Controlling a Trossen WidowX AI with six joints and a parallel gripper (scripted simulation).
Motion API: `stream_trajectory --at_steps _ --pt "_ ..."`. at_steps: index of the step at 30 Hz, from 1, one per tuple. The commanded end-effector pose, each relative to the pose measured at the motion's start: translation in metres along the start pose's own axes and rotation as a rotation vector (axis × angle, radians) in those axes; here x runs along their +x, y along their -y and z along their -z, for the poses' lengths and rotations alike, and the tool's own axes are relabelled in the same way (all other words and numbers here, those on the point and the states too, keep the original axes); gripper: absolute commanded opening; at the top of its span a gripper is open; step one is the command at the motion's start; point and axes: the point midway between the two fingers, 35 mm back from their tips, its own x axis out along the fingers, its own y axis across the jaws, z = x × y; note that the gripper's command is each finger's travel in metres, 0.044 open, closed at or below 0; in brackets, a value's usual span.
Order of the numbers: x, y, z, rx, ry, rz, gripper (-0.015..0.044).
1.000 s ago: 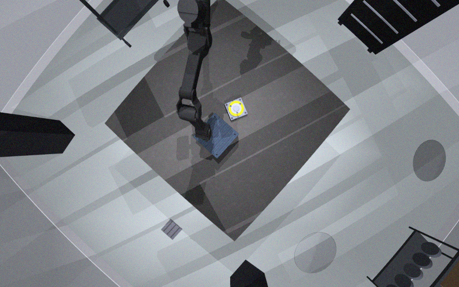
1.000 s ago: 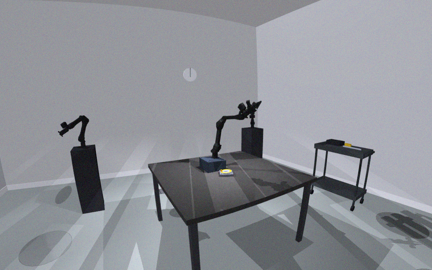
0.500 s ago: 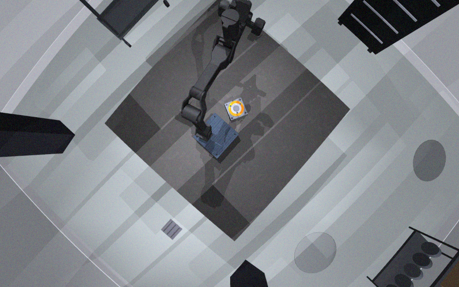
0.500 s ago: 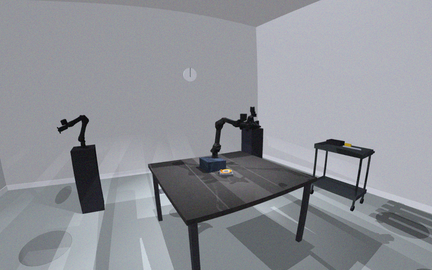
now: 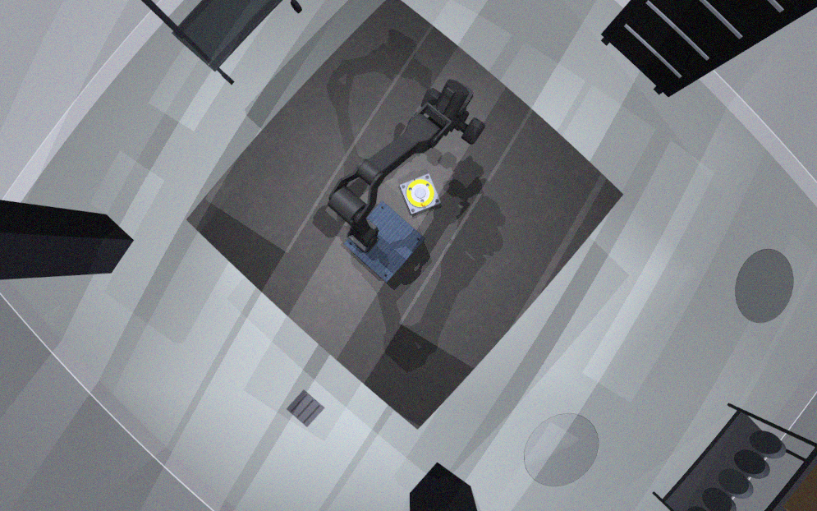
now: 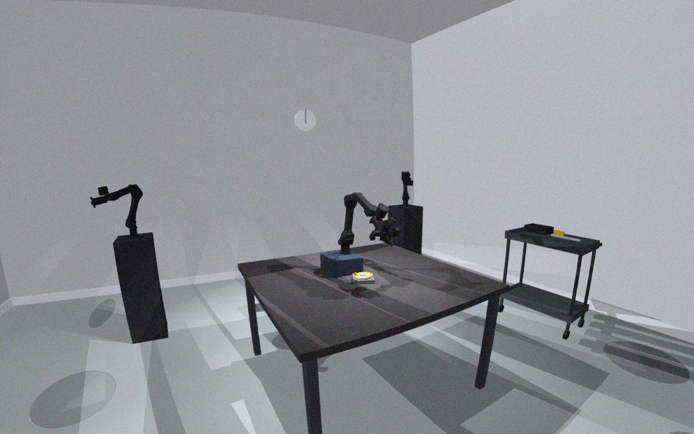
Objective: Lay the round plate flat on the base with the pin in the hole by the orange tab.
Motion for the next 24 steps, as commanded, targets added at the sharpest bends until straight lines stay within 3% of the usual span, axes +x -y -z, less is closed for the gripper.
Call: stream_trajectory --at_steps 1,5,14,24 --pt "0.003 0.032 0.071 -0.003 -0.226 0.048 0.0" --pt "-0.005 0.05 0.122 0.006 -0.389 0.063 0.0" --pt "-0.066 0.073 0.263 0.08 -0.873 0.014 0.0" --pt "-0.067 0.073 0.268 0.085 -0.894 0.008 0.0"
